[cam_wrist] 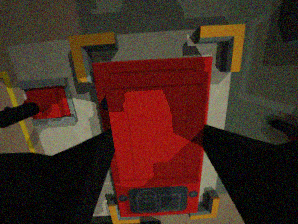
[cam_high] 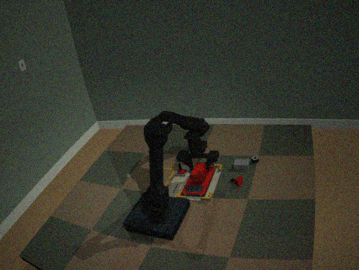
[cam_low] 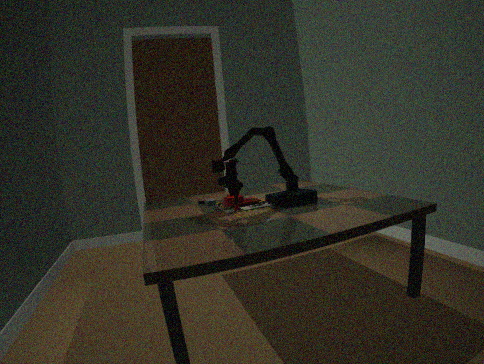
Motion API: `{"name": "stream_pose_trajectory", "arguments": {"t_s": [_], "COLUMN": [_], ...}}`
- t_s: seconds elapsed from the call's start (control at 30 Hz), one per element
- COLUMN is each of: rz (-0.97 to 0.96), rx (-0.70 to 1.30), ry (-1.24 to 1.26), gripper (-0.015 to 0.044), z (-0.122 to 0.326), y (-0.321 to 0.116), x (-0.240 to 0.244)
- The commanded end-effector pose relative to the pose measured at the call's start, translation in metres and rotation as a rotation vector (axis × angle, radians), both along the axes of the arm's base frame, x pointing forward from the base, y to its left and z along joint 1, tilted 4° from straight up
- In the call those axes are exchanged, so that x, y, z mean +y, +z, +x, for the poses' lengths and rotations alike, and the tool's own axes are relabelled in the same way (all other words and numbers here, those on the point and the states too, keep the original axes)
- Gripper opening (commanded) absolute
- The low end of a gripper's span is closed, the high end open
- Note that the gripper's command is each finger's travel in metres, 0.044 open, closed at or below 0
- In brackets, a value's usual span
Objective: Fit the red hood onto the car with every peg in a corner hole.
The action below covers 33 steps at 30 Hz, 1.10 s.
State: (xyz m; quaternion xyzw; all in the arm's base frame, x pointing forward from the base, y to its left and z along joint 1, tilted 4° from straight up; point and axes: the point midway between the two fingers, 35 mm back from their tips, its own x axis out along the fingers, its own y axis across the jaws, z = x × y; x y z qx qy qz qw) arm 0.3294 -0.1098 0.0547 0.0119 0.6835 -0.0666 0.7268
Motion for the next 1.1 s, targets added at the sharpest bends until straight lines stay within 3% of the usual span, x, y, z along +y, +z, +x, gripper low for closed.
{"name": "stream_pose_trajectory", "arguments": {"t_s": [0.0, 0.33, 0.9, 1.07], "rz": [0.004, 0.0, 0.0, 0.001], "rx": [0.0, 0.0, 0.001, 0.001], "ry": [0.003, 0.0, 0.0, 0.0], "gripper": [0.0, 0.0, 0.044, 0.044], "z": [0.0001, 0.0, 0.0, 0.0005], "y": [-0.0022, -0.0022, -0.0028, 0.0058], "x": [0.0005, -0.0001, -0.0001, 0.0002]}}
